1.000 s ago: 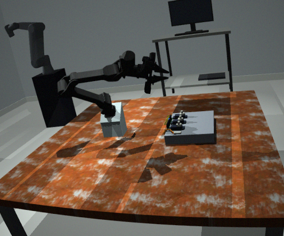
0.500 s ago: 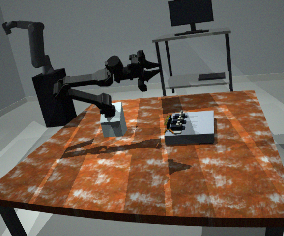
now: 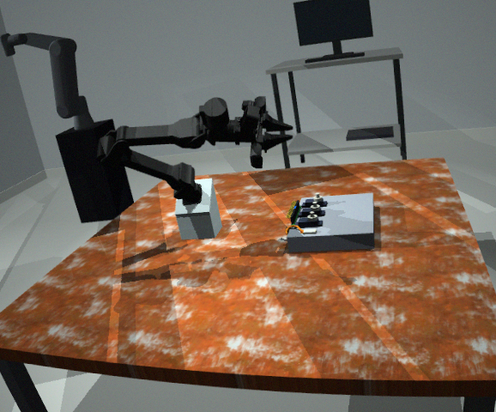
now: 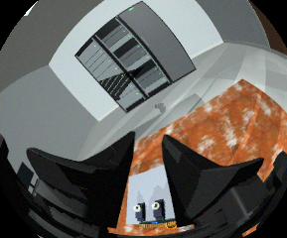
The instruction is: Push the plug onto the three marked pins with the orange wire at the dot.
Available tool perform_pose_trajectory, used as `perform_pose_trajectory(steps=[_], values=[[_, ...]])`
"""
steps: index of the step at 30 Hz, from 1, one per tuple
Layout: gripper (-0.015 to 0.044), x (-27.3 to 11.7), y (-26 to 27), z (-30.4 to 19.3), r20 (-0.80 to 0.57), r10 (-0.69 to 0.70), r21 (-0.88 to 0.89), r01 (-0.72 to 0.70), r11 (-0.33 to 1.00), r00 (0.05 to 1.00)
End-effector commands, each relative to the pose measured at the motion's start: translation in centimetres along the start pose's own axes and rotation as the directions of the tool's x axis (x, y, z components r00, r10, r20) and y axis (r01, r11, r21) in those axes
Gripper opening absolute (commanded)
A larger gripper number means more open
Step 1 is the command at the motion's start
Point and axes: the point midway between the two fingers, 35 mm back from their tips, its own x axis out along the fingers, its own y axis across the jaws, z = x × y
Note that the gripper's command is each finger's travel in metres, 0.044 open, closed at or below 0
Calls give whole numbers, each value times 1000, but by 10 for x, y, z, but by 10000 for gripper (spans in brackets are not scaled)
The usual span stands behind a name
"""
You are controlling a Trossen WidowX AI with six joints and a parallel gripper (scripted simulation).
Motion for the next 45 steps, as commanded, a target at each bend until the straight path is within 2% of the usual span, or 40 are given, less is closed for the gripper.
perform_pose_trajectory(steps=[1,12,24,32,41,45], values=[[115,14,-10,-10,-89,-63,-20,61,998,994],[115,50,-41,-60,-383,-253,-128,220,967,888],[115,69,-75,-113,-615,-446,-327,305,894,650],[115,72,-98,-145,-697,-560,-479,290,828,448],[115,72,-122,-175,-712,-669,-639,199,743,212],[115,72,-126,-179,-707,-685,-661,177,729,175]])
